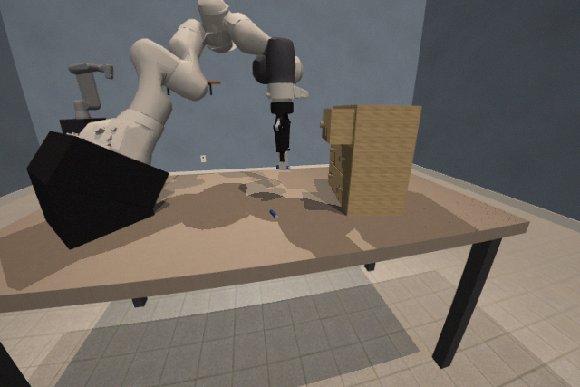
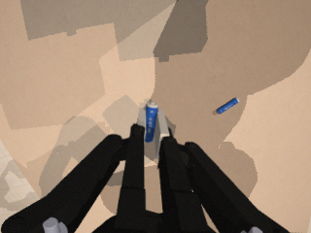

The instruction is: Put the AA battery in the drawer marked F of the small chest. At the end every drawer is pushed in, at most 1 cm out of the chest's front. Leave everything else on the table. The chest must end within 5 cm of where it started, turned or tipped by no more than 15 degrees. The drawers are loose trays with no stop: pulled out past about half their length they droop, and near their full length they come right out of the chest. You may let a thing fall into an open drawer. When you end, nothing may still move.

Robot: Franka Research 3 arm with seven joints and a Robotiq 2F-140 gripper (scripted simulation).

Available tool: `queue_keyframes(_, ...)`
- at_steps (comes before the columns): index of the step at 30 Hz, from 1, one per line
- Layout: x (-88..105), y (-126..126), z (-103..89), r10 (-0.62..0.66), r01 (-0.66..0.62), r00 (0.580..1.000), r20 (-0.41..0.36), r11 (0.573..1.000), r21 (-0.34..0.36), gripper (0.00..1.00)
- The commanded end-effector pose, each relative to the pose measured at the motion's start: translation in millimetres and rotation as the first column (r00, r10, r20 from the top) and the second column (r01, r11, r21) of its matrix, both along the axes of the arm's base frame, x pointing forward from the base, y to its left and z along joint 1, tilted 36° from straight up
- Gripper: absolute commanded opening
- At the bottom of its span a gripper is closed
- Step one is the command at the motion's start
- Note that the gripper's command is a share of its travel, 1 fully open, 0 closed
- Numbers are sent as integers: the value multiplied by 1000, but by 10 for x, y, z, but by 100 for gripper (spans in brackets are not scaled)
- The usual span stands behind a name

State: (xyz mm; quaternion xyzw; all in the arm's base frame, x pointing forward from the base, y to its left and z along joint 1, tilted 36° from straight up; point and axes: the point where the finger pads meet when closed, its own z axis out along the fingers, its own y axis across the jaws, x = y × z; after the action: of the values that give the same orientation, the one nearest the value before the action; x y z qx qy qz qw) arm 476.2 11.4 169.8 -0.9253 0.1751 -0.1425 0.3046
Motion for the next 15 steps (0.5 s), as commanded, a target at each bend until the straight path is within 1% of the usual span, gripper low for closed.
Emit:
queue_keyframes(1, 9, -18, -2, 23, -22, 1000, 16, 1000, -17, 6)
queue_keyframes(10, 9, -18, -2, 23, -22, 1000, 16, 1000, -17, 6)
queue_keyframes(11, 10, -69, -60, 62, -60, 997, 34, 997, -48, 6)
queue_keyframes(15, 10, -69, -60, 62, -60, 997, 34, 997, -48, 6)
